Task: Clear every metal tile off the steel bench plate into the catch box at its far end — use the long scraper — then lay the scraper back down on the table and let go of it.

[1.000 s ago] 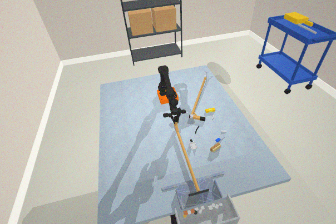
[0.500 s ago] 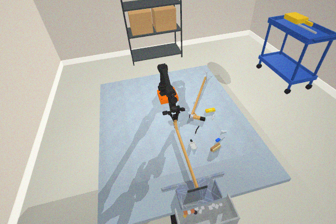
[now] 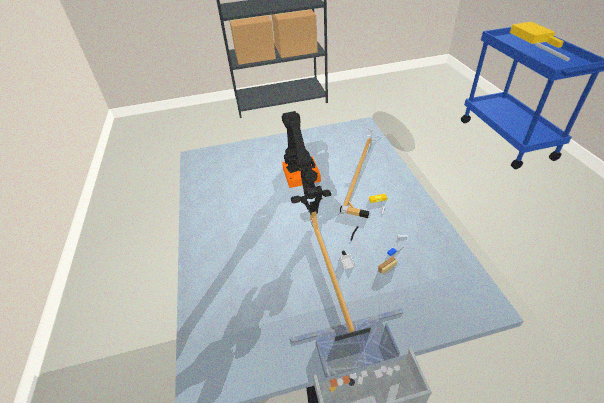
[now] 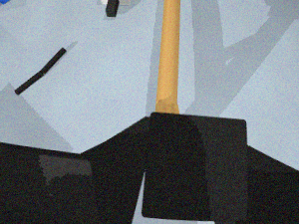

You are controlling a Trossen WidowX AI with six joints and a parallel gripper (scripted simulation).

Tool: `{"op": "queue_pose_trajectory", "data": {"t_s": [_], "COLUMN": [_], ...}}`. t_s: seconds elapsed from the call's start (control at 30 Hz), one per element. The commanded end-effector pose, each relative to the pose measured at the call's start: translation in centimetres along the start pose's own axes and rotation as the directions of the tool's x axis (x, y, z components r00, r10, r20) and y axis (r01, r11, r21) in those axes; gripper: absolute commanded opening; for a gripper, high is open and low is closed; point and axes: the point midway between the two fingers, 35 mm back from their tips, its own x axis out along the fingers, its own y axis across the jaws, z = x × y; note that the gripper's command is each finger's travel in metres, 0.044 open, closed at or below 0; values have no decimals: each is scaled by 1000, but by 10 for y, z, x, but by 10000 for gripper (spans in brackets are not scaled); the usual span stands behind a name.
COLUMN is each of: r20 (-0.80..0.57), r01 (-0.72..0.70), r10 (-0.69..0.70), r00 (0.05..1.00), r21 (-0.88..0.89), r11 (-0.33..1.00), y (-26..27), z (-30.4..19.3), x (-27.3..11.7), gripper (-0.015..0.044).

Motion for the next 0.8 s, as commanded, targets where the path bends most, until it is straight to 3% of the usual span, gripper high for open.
{"op": "queue_pose_trajectory", "data": {"t_s": [0.0, 0.77], "r20": [18, 19], "r01": [3, 4], "r10": [-3, -4], "r00": [1000, 1000], "r21": [6, 7], "r11": [1000, 1000], "y": [-1, -1], "z": [-1, -33], "x": [-8, -28], "gripper": [0, 0]}}
